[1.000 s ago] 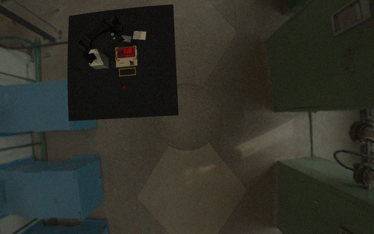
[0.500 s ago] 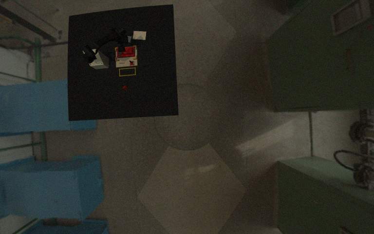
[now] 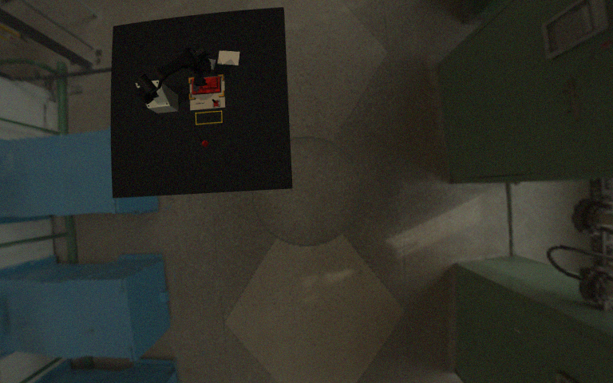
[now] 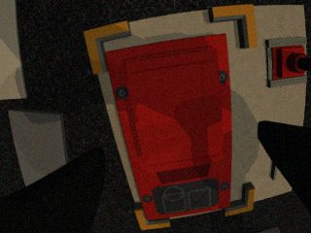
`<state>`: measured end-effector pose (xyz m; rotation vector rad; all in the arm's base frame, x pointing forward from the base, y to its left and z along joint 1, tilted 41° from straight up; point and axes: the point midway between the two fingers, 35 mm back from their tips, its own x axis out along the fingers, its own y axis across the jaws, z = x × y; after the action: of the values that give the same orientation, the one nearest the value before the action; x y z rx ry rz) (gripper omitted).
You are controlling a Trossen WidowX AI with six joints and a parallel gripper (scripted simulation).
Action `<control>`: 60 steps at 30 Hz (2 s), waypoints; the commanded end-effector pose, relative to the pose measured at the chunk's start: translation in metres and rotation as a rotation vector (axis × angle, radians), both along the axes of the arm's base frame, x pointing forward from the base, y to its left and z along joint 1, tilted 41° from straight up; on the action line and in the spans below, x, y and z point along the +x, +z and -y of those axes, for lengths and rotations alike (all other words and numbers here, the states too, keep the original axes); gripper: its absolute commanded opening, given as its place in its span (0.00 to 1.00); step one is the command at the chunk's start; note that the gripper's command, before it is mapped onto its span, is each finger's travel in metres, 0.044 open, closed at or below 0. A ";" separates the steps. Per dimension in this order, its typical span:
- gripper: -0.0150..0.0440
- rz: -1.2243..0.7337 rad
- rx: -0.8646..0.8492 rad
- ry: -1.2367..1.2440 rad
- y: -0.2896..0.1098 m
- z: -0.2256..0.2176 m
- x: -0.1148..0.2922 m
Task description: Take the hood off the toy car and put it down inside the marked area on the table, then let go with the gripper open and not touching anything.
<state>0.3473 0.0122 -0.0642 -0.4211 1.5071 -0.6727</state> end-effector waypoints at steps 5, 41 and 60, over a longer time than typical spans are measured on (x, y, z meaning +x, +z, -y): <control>1.00 -0.006 -0.005 0.004 -0.005 0.005 -0.002; 1.00 -0.006 -0.006 0.004 -0.024 0.022 -0.004; 1.00 -0.006 -0.007 0.004 -0.031 0.031 -0.006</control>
<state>0.3434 -0.0169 -0.0940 -0.4227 1.5062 -0.6749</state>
